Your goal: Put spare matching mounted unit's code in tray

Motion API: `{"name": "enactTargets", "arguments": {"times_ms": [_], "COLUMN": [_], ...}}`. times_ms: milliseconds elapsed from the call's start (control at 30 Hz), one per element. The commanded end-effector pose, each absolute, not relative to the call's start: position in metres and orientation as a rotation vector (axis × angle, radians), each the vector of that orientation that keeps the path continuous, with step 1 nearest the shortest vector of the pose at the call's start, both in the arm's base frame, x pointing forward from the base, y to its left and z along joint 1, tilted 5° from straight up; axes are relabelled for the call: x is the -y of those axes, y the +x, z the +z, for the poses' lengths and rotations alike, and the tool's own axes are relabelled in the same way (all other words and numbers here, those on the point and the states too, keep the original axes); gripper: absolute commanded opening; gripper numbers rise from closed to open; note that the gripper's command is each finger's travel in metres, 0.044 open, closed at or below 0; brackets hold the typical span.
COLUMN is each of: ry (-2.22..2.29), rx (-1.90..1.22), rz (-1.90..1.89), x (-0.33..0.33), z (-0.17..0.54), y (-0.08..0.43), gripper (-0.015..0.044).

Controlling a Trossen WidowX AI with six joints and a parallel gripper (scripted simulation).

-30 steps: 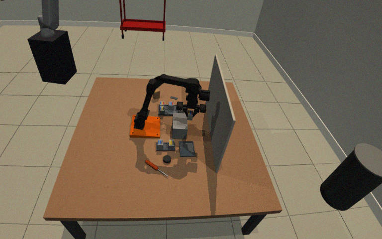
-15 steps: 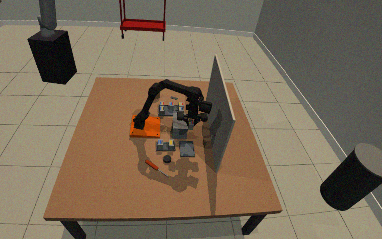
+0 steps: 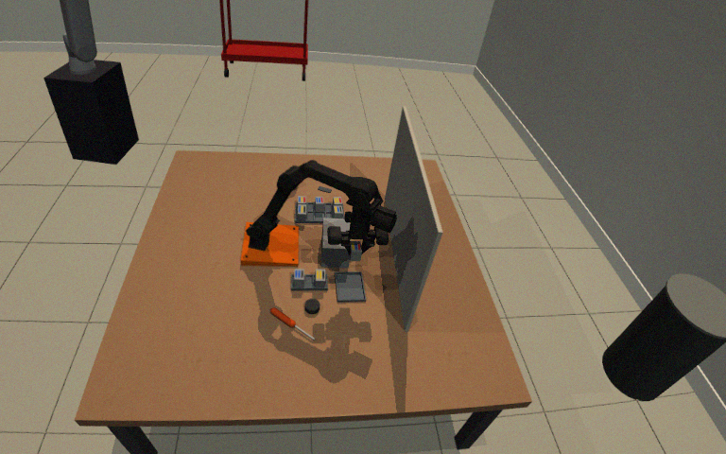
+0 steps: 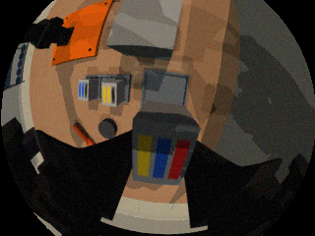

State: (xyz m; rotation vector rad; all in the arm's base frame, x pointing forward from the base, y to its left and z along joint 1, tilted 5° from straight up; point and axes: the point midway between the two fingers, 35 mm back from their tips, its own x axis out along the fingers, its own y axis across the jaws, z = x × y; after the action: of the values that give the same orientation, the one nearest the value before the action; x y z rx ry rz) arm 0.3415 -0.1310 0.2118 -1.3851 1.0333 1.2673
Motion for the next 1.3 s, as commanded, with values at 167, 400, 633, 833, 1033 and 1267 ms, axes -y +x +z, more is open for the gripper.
{"name": "enactTargets", "arguments": {"times_ms": [167, 400, 633, 833, 1033, 1267], "ry": [-1.393, -1.393, -1.393, -1.393, -1.393, -1.393], "rx": [-1.03, -1.03, -1.03, -1.03, -1.03, -1.03], "rz": [1.268, 1.268, 1.268, 1.268, 1.268, 1.268], "x": [0.134, 0.134, 0.134, 0.135, 0.135, 0.135], "z": [0.207, 0.202, 0.197, 0.193, 0.189, 0.184], "y": [0.344, 0.346, 0.347, 0.349, 0.35, 0.351], "gripper": [0.0, 0.0, 0.0, 0.0, 0.0, 0.0]}}
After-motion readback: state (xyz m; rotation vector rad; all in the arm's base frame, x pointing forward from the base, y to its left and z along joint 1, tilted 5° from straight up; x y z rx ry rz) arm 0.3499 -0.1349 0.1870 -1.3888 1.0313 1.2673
